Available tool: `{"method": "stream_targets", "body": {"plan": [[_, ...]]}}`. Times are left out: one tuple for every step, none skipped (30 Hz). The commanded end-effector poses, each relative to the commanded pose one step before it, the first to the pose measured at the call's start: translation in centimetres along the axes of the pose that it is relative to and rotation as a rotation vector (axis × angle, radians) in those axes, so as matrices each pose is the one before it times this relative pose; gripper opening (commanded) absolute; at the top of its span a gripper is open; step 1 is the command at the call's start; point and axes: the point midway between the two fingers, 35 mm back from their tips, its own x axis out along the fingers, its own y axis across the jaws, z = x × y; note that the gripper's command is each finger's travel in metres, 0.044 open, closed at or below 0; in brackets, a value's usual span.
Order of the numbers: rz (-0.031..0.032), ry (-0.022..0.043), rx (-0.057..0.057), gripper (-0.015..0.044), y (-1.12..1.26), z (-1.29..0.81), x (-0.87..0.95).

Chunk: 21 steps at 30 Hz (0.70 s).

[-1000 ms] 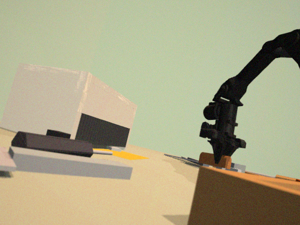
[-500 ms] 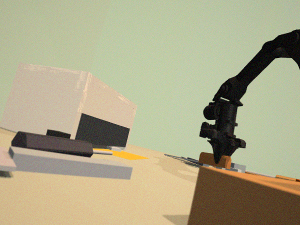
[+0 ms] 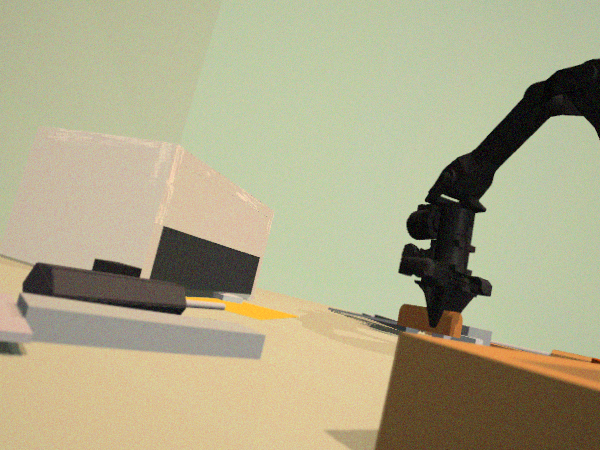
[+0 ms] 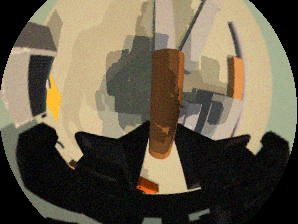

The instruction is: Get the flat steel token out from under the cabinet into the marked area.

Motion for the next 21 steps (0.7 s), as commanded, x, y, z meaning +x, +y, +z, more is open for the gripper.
{"method": "stream_targets", "body": {"plan": [[-0.01626,-0.02916,-0.0028,0.0,-0.443,0.657,-0.62],[0.0,0.0,0.0,0.0,0.0,0.0,0.0],[0.0,0.0,0.0,0.0,0.0,0.0,0.0],[0.0,0.0,-0.0013,0.0,0.0,0.0,0.0],[0.0,0.0,-0.0026,0.0,0.0,0.0,0.0],[0.0,0.0,-0.0039,0.0,0.0,0.0,0.0],[0.0,0.0,-0.0051,0.0,0.0,0.0,0.0],[0.0,0.0,-0.0064,0.0,0.0,0.0,0.0],[0.0,0.0,-0.0074,0.0,0.0,0.0,0.0],[0.0,0.0,-0.0078,0.0,0.0,0.0,0.0],[0.0,0.0,-0.0079,0.0,0.0,0.0,0.0],[0.0,0.0,-0.0079,0.0,0.0,0.0,0.0],[0.0,0.0,-0.0079,0.0,0.0,0.0,0.0],[0.0,0.0,-0.0079,0.0,0.0,0.0,0.0],[0.0,0.0,-0.0079,0.0,0.0,0.0,0.0],[0.0,0.0,-0.0079,0.0,0.0,0.0,0.0],[0.0,0.0,-0.0079,0.0,0.0,0.0,0.0],[0.0,0.0,-0.0079,0.0,0.0,0.0,0.0],[0.0,0.0,-0.0079,0.0,0.0,0.0,0.0],[0.0,0.0,-0.0079,0.0,0.0,0.0,0.0],[0.0,0.0,-0.0079,0.0,0.0,0.0,0.0]]}}
